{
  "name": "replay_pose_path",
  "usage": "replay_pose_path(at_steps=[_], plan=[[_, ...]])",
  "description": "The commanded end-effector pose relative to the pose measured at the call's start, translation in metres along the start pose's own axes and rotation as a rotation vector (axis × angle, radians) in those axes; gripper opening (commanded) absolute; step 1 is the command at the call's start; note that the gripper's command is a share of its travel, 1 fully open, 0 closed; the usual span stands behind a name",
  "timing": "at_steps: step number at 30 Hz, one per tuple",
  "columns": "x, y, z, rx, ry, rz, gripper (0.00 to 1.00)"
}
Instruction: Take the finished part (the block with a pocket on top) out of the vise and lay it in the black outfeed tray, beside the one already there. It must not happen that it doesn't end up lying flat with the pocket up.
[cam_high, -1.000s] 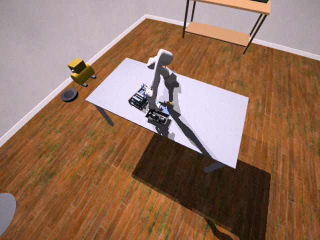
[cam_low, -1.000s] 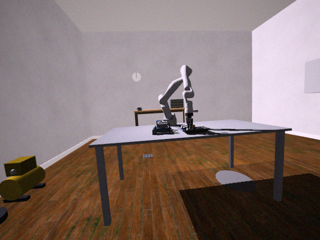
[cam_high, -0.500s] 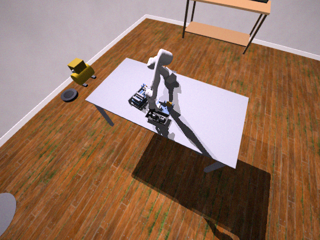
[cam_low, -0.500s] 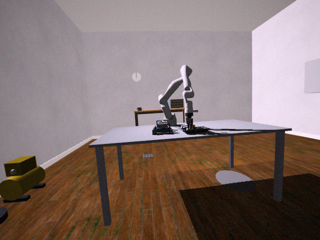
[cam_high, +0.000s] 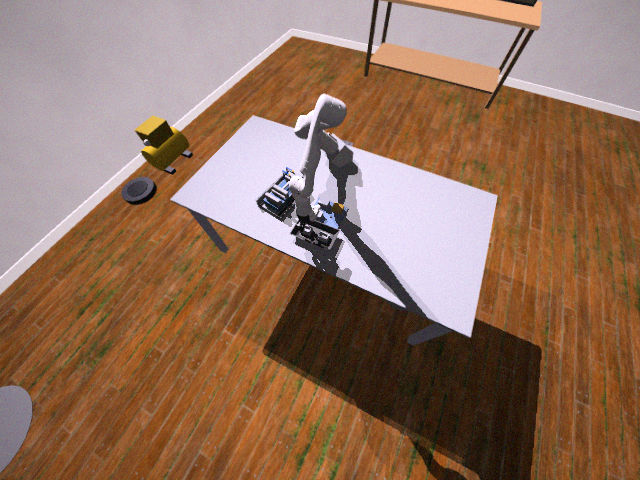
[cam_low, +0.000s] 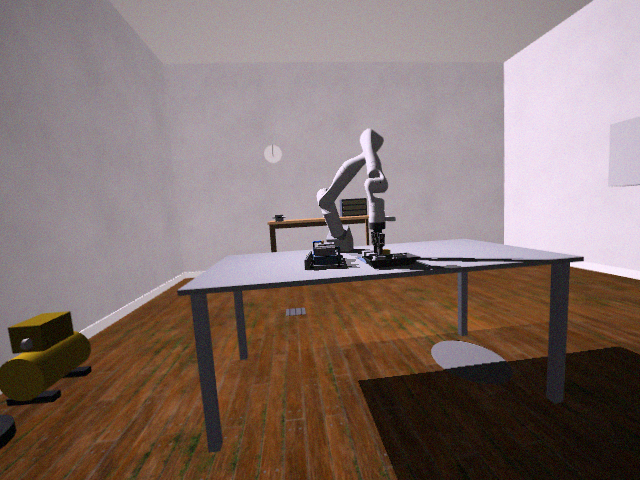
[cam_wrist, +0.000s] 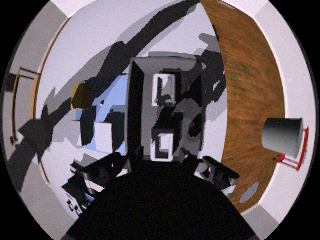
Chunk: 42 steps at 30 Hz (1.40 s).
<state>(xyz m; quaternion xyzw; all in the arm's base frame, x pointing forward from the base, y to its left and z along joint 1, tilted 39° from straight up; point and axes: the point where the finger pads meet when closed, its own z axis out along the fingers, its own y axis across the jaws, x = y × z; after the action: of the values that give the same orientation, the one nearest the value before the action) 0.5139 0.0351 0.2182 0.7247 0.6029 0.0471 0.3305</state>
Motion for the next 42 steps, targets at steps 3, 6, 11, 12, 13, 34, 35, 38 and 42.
replay_pose_path(at_steps=[3, 6, 11, 12, 13, 34, 35, 38, 42], plan=[[0.005, 0.001, -0.023, -0.007, 0.009, -0.007, 0.67], [0.005, 0.001, -0.04, -0.007, 0.009, -0.007, 0.67], [0.005, 0.001, -0.07, -0.007, 0.009, -0.007, 0.67], [0.005, 0.001, -0.07, -0.007, 0.009, -0.007, 0.67], [0.005, 0.001, -0.07, -0.007, 0.009, -0.007, 0.67], [0.004, 0.0, -0.131, -0.007, 0.009, -0.007, 0.67], [0.004, 0.0, -0.131, -0.007, 0.009, -0.007, 0.67], [0.004, 0.0, -0.131, -0.007, 0.009, -0.007, 0.0], [0.004, 0.0, -0.131, -0.007, 0.009, -0.007, 0.0]])
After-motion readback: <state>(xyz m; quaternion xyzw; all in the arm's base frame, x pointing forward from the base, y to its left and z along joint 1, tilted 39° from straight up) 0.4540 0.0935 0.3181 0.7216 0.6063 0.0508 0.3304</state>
